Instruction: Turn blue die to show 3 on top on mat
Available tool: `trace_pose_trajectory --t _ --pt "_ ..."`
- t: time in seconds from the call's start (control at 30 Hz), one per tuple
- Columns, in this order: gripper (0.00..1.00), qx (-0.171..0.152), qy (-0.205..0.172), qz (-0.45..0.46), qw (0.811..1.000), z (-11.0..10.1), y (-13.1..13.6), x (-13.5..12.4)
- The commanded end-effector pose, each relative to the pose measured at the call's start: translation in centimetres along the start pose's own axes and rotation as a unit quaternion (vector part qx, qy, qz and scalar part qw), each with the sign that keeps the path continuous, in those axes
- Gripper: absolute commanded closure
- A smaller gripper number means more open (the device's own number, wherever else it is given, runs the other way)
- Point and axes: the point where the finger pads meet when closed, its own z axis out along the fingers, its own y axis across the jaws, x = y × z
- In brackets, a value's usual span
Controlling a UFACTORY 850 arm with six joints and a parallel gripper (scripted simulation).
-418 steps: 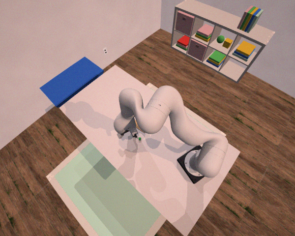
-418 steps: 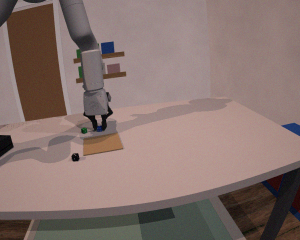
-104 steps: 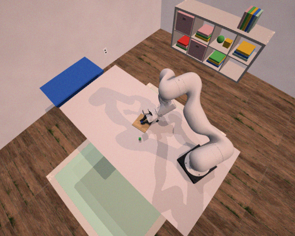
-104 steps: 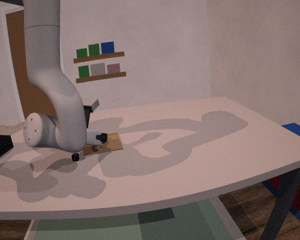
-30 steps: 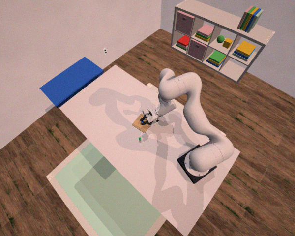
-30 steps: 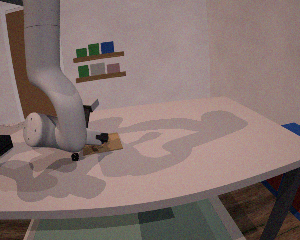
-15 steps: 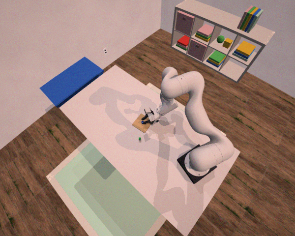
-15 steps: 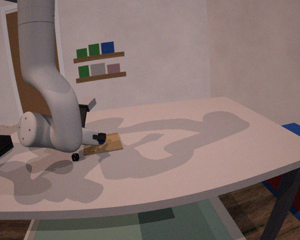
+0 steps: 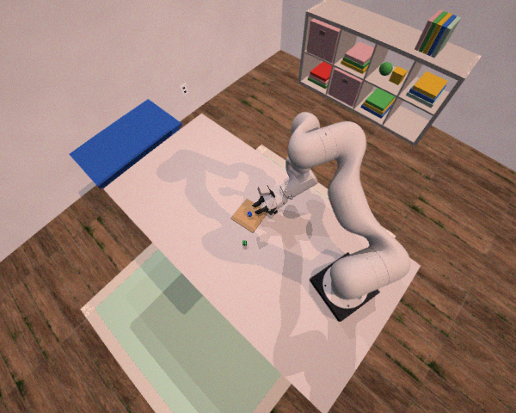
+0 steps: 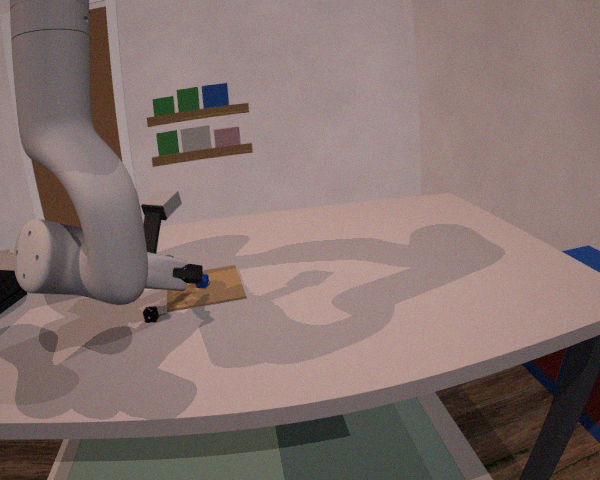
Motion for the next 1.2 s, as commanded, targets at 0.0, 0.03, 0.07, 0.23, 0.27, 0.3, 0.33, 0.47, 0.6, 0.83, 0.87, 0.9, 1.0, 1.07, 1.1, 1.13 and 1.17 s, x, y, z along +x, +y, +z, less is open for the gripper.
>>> trace_pose_trajectory --t 0.0,0.03,0.07,0.23,0.27,0.3,0.33,0.47,0.6,0.83,0.87,0.9,1.0,1.07,1.1,1.13,1.17 --pt "0.64 0.000 0.000 -0.001 1.000 -0.1 0.1 0.1" --pt "0.64 0.000 0.000 -0.001 1.000 -0.2 0.1 0.2" --pt "0.64 0.000 0.000 -0.001 1.000 -0.3 0.1 0.4" --pt "0.64 0.000 0.000 -0.001 1.000 -0.7 0.1 1.2" --pt "0.64 0.000 0.000 -0.001 1.000 -0.9 0.1 1.5" --pt "0.64 0.000 0.000 -0.001 1.000 -1.1 0.1 1.9" --pt "0.64 0.000 0.000 -0.001 1.000 -1.3 0.1 2.3" --pt "0.64 0.000 0.000 -0.001 1.000 -2.1 0.1 3.9" --pt "0.64 0.000 0.000 -0.001 1.000 -2.7 0.1 5.0" --pt "0.64 0.000 0.000 -0.001 1.000 -2.9 0.1 5.4" --pt "0.64 0.000 0.000 -0.001 1.000 -2.9 0.1 5.4" --pt "0.64 0.000 0.000 0.000 1.000 -2.9 0.0 5.4" --pt "0.64 0.010 -0.006 0.004 1.000 -2.7 -0.3 5.4" --pt "0.64 0.026 -0.015 0.012 0.999 -2.4 -0.9 5.5" --pt "0.64 0.037 -0.022 0.017 0.999 -2.2 -1.3 5.6" --pt "0.64 0.050 -0.031 0.024 0.998 -2.0 -1.8 5.6" --pt "0.64 0.064 -0.043 0.031 0.997 -1.8 -2.3 5.7"
